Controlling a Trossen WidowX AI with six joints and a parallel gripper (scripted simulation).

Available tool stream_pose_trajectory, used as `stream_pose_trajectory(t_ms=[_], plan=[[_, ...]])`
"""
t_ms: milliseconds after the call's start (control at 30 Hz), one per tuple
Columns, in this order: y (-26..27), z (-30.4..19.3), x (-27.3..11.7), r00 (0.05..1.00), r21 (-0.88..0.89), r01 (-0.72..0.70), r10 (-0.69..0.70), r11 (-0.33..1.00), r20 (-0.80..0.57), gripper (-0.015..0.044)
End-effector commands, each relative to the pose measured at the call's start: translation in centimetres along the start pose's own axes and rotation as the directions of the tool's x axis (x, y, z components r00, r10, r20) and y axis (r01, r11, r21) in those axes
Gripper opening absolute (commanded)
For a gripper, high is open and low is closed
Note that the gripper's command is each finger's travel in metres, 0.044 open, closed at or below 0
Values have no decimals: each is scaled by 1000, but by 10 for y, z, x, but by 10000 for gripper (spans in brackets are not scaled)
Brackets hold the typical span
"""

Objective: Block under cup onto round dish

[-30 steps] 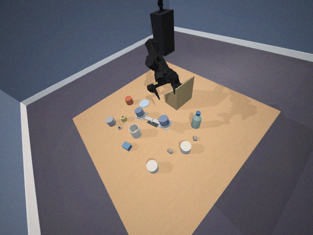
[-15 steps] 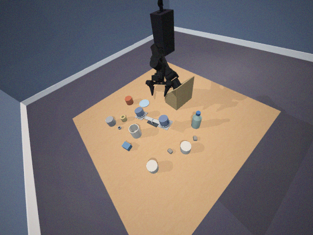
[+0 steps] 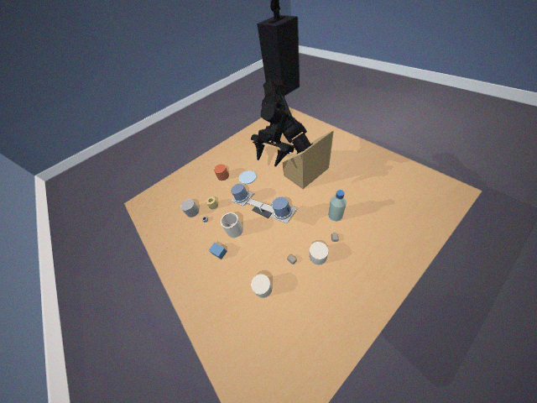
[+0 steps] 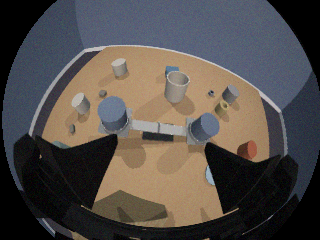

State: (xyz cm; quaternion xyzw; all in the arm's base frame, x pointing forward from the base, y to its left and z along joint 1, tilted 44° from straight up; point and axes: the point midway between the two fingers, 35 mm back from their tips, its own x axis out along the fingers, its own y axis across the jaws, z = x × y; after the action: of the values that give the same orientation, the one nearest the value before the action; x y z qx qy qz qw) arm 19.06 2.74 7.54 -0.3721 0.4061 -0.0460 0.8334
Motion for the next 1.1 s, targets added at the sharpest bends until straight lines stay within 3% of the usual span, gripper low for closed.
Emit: stream_pose_trajectory(t_ms=[0, 500, 1067], plan=[[-9, 7, 2, 999, 92, 25, -21, 995, -42, 440], [-48, 34, 29, 962, 488, 198, -73, 850, -263, 440], [-97, 40, 87, 866, 746, 472, -88, 469, -492, 440]])
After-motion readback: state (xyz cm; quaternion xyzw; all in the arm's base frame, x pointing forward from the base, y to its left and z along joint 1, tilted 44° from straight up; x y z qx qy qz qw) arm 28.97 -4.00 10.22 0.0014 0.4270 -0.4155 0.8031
